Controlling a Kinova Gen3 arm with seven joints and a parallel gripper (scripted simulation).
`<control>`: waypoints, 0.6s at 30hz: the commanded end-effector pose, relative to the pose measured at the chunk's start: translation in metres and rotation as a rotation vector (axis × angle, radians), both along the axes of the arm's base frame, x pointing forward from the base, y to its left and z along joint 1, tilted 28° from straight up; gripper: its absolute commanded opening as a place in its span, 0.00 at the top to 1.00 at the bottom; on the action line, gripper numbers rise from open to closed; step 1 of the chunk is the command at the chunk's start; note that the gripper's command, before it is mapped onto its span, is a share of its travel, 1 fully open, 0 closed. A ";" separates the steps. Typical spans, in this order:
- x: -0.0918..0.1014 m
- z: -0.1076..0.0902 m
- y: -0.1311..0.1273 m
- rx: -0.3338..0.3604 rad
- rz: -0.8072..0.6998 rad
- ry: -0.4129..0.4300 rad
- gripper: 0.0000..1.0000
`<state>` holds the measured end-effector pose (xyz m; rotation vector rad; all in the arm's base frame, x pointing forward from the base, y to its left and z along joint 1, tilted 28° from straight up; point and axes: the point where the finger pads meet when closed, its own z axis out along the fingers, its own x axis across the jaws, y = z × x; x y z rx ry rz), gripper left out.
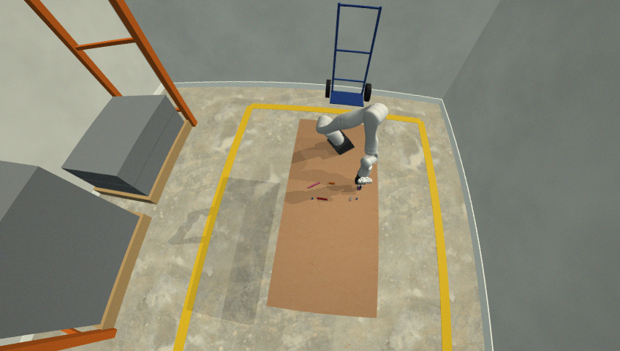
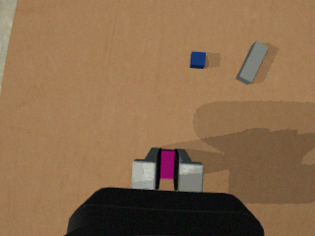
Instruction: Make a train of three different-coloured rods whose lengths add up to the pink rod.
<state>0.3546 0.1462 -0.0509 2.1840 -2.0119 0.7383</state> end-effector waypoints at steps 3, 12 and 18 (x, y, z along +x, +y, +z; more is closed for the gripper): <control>0.000 0.000 0.001 0.001 0.001 0.000 0.76; 0.000 0.000 0.001 0.001 0.001 0.000 0.76; -0.002 0.007 0.004 0.001 0.001 0.000 0.76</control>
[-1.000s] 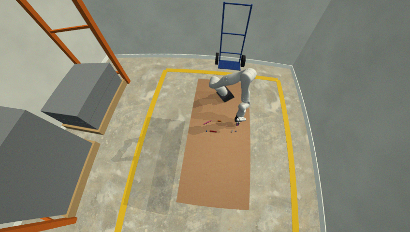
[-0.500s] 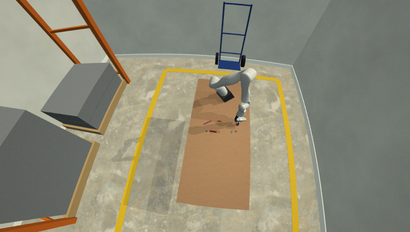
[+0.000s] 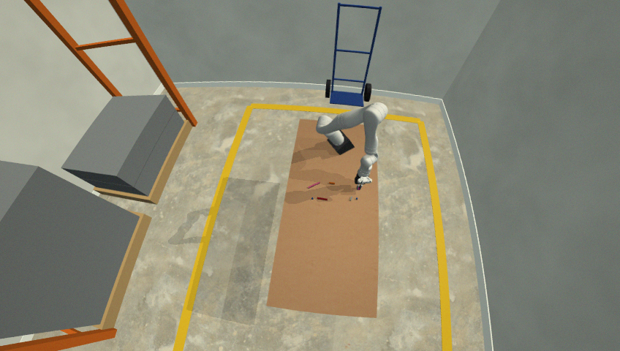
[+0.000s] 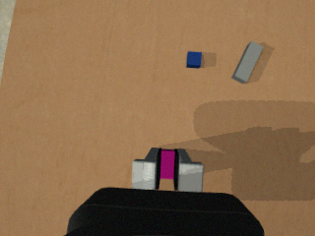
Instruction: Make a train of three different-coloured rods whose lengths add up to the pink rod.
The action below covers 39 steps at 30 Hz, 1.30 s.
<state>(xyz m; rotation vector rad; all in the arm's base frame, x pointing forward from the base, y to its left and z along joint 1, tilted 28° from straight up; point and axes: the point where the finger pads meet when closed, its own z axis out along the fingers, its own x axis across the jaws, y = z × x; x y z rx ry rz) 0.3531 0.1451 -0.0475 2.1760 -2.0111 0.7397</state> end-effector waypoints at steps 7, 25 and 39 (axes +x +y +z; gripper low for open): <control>-0.010 0.032 0.017 0.006 0.005 -0.002 0.76; -0.027 0.085 0.039 0.006 0.005 -0.002 0.76; -0.027 0.085 0.039 0.004 0.009 0.000 0.76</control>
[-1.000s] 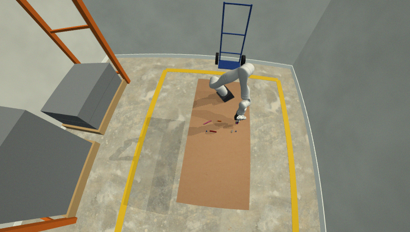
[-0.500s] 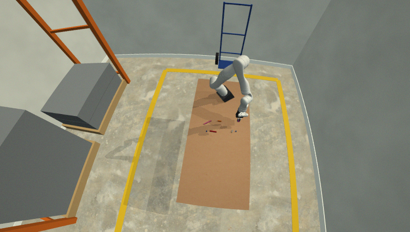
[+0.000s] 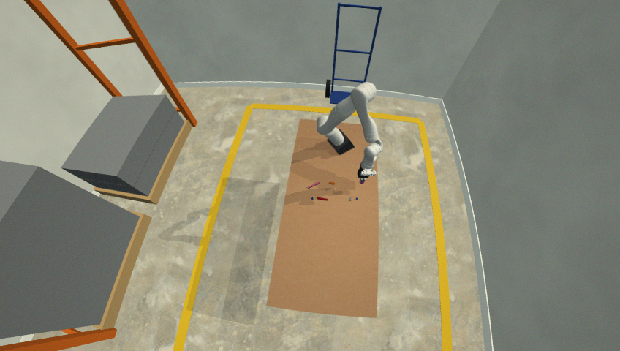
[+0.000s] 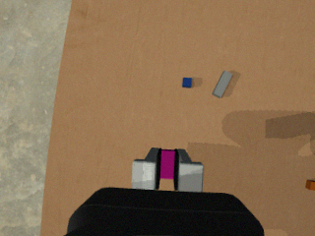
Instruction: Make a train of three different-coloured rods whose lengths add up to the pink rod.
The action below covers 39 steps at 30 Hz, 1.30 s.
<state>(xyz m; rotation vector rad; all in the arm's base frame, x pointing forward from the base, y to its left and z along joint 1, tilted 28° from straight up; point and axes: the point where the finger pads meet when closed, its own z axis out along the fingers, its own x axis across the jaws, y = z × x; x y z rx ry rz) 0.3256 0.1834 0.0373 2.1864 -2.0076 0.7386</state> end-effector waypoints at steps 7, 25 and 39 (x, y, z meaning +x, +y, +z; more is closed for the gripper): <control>0.001 0.003 -0.004 -0.016 0.040 0.019 0.76; 0.006 0.025 -0.055 -0.198 0.528 0.254 0.76; 0.000 0.044 -0.101 -0.360 1.069 0.474 0.76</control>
